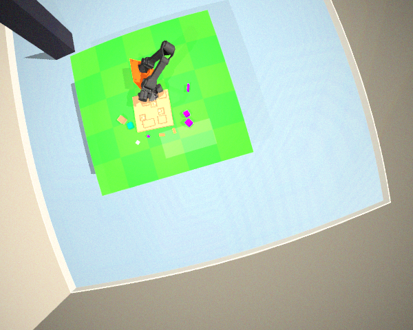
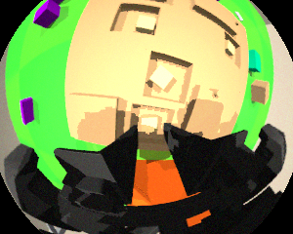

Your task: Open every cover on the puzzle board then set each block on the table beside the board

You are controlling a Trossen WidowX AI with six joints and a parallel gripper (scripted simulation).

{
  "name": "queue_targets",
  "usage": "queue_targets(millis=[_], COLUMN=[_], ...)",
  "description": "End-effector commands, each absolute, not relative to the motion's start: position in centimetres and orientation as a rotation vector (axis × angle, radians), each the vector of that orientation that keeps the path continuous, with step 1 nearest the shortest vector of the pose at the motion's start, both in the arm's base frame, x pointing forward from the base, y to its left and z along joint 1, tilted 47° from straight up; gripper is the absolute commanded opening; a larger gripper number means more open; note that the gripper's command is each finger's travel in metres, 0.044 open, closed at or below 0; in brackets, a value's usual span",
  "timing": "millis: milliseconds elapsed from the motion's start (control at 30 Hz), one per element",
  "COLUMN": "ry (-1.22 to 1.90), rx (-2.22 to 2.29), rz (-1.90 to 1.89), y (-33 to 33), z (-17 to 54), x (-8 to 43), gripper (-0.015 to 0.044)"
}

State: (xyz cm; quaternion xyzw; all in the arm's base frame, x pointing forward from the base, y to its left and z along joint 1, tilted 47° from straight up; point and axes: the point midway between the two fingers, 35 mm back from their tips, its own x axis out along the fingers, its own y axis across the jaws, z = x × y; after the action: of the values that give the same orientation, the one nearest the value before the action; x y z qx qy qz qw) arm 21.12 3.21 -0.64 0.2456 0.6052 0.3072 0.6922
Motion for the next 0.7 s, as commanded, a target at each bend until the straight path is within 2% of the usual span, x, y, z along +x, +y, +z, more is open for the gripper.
queue_targets(millis=[0,667], ry=[1.361,1.361], rx=[0.56,0.561], rz=[0.688,0.688], y=[3.53,4.35], z=[-0.96,-1.72], x=[20.95,21.03], gripper=[0.0144,0.0144])
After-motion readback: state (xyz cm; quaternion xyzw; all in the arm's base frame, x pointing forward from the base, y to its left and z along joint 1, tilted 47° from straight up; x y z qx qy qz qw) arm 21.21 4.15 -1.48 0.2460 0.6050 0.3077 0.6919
